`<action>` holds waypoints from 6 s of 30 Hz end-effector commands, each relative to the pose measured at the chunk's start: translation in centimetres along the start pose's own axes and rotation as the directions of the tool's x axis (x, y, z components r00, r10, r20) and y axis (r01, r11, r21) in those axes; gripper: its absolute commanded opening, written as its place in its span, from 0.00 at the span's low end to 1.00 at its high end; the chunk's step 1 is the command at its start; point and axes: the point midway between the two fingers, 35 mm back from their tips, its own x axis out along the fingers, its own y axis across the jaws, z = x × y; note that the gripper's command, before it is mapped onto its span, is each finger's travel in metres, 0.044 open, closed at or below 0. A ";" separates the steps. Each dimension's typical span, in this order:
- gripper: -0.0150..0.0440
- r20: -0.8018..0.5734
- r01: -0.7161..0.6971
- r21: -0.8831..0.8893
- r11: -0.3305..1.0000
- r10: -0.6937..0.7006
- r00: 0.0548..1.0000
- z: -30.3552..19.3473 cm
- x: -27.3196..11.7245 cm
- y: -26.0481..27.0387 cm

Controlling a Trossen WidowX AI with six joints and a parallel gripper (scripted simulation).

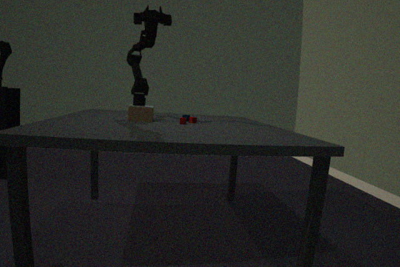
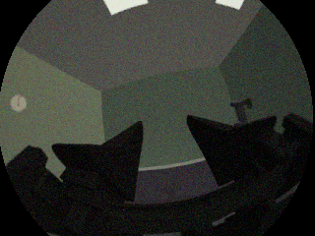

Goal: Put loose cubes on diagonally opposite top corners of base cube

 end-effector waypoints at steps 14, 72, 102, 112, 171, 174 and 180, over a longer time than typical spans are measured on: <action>0.70 -0.656 -0.629 -0.015 0.778 0.466 0.593 -16.9 -4.3 17.4; 0.70 -0.851 -0.773 0.497 -0.395 -0.046 -0.524 -31.5 -42.3 25.3; 0.43 -0.851 -0.776 0.491 -0.395 -0.029 -0.524 -33.7 -43.6 25.5; 0.43 -0.852 -0.783 0.478 -0.397 0.006 -0.524 -32.5 -42.7 26.4; 0.43 -0.851 -0.797 0.509 -0.324 -0.046 -0.524 -24.4 -38.4 25.7; 0.43 -0.850 -0.821 0.519 -0.237 -0.046 -0.524 -24.4 -38.9 25.7; 0.43 -0.850 -0.848 0.527 -0.058 -0.046 -0.525 -24.3 -39.9 25.6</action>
